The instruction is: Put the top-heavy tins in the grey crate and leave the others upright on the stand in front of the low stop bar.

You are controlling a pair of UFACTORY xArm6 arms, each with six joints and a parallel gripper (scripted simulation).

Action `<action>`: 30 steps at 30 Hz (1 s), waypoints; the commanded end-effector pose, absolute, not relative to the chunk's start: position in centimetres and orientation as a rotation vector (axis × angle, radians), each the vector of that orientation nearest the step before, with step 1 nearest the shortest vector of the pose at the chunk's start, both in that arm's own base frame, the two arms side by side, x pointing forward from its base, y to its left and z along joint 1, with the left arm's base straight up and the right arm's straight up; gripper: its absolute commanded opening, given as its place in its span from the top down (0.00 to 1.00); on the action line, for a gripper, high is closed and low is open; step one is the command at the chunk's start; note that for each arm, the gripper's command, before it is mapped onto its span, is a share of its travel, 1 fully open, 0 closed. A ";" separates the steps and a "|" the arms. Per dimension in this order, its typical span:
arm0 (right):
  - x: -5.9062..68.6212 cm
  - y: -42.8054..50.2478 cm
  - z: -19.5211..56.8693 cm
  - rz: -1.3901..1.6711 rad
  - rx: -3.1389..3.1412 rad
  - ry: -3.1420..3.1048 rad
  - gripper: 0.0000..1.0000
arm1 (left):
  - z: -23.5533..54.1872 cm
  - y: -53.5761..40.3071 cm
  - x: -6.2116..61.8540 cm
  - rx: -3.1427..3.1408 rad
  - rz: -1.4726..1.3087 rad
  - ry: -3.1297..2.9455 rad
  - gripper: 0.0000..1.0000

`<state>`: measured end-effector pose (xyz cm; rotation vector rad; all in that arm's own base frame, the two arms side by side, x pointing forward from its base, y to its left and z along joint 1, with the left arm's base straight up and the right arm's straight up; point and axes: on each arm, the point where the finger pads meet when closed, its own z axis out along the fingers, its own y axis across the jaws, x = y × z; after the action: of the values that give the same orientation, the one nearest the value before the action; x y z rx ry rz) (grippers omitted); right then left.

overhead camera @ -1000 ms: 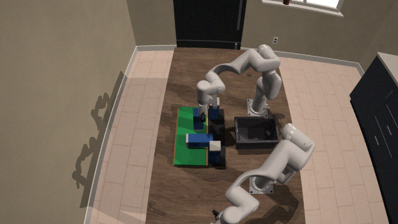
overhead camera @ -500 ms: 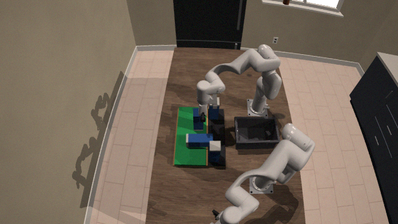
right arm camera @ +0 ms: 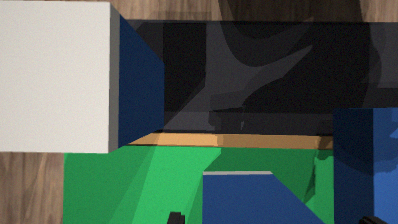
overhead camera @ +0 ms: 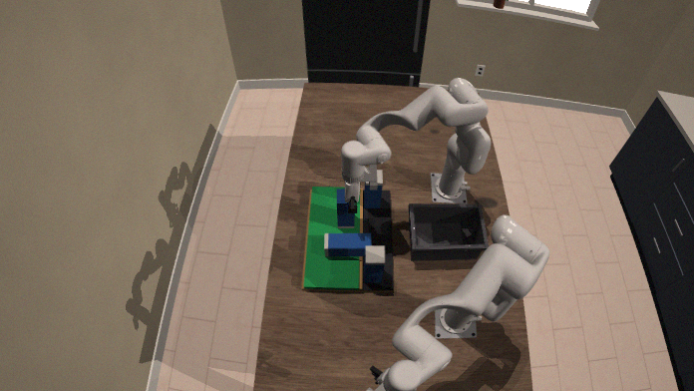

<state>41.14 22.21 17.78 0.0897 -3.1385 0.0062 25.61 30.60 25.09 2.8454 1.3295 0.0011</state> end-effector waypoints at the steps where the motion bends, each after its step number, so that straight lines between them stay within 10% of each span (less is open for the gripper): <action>1: 41.8 22.3 17.8 0.002 0.100 -3.143 0.00 | 25.2 30.7 25.7 2.847 0.007 1.330 0.00; 30: 43.9 22.2 17.0 0.003 0.140 -3.141 0.00 | 25.2 30.7 25.7 2.847 0.007 1.330 0.00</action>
<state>43.79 22.14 16.78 0.1391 -3.1365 0.0061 25.61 30.60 25.09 2.8454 1.3295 0.0011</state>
